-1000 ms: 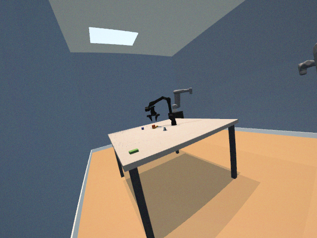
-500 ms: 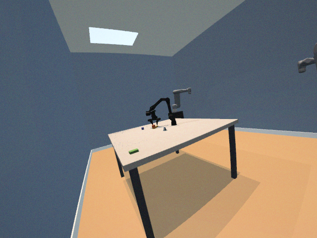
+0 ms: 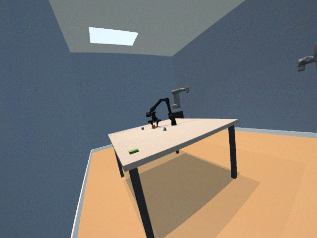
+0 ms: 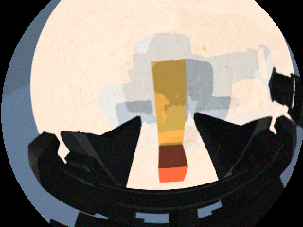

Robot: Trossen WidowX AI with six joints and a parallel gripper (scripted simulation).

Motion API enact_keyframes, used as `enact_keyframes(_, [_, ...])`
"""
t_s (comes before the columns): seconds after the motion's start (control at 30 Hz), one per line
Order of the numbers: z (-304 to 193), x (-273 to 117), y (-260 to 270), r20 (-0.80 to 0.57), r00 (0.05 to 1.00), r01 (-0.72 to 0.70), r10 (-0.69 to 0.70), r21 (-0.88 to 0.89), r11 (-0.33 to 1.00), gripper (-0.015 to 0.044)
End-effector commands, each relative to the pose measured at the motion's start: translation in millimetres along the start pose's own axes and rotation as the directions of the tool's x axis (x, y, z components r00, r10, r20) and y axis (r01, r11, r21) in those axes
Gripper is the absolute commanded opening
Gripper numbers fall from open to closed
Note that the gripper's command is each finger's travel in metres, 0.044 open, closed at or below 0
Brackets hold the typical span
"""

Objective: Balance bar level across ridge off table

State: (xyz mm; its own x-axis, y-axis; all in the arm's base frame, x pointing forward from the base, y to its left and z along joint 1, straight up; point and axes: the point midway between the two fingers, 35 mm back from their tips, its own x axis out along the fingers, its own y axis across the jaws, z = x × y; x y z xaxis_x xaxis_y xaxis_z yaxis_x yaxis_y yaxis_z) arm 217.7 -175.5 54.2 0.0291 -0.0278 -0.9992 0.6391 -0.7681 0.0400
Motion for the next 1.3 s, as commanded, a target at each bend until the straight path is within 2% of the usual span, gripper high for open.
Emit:
enact_keyframes(0.0, [0.0,7.6,-3.2,0.0,1.0,0.016,-0.016,0.004,1.0,0.0315])
enact_keyframes(0.53, [0.0,7.6,-3.2,0.0,1.0,0.016,-0.016,0.004,1.0,0.0315])
enact_keyframes(0.73, [0.5,6.1,-2.3,0.002,1.0,0.012,-0.012,0.0,1.0,0.0157])
enact_keyframes(0.93, [0.5,6.1,-2.3,0.002,1.0,0.012,-0.012,0.0,1.0,0.0118])
enact_keyframes(1.07, [0.2,-0.1,-1.2,0.002,1.0,0.012,-0.012,0.0,1.0,0.0013])
enact_keyframes(1.27, [-0.3,-15.1,0.9,0.002,1.0,0.013,-0.013,0.001,1.0,0.0])
